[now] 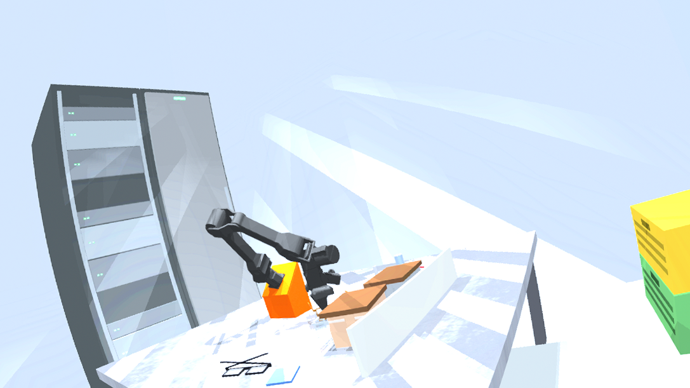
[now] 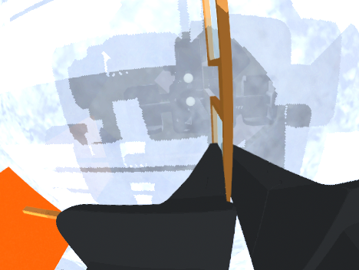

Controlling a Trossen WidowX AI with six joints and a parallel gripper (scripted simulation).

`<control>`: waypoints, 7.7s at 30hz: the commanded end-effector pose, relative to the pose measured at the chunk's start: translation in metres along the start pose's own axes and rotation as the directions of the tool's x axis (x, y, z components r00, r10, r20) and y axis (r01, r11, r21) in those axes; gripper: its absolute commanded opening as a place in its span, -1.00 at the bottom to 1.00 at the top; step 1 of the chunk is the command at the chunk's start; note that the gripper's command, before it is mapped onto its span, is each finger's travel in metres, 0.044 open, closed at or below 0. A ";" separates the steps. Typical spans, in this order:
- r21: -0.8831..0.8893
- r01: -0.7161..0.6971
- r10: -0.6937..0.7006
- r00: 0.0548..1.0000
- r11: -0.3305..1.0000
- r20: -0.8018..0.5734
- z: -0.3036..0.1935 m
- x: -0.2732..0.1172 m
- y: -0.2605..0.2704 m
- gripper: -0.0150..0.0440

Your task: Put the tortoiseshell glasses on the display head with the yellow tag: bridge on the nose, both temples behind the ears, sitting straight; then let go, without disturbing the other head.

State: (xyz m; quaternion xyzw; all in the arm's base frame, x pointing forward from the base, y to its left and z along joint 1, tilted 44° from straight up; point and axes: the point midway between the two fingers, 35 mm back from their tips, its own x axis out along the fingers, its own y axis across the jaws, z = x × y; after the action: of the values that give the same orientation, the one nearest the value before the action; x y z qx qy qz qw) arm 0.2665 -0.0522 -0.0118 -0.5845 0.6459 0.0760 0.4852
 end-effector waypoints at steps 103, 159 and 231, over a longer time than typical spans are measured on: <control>0.858 -0.339 -0.386 0.904 -0.387 0.184 0.109 -0.151 0.128 -0.49; 0.519 -0.425 -0.386 0.903 -0.742 0.188 0.111 -0.148 0.142 -0.49; 0.711 0.007 -0.004 1.000 -0.703 -0.014 0.056 -0.073 0.056 -0.49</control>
State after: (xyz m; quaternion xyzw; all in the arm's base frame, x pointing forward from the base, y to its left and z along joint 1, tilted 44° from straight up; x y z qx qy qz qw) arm 0.2402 0.0567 -0.0117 0.2243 0.3143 -0.5695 0.7257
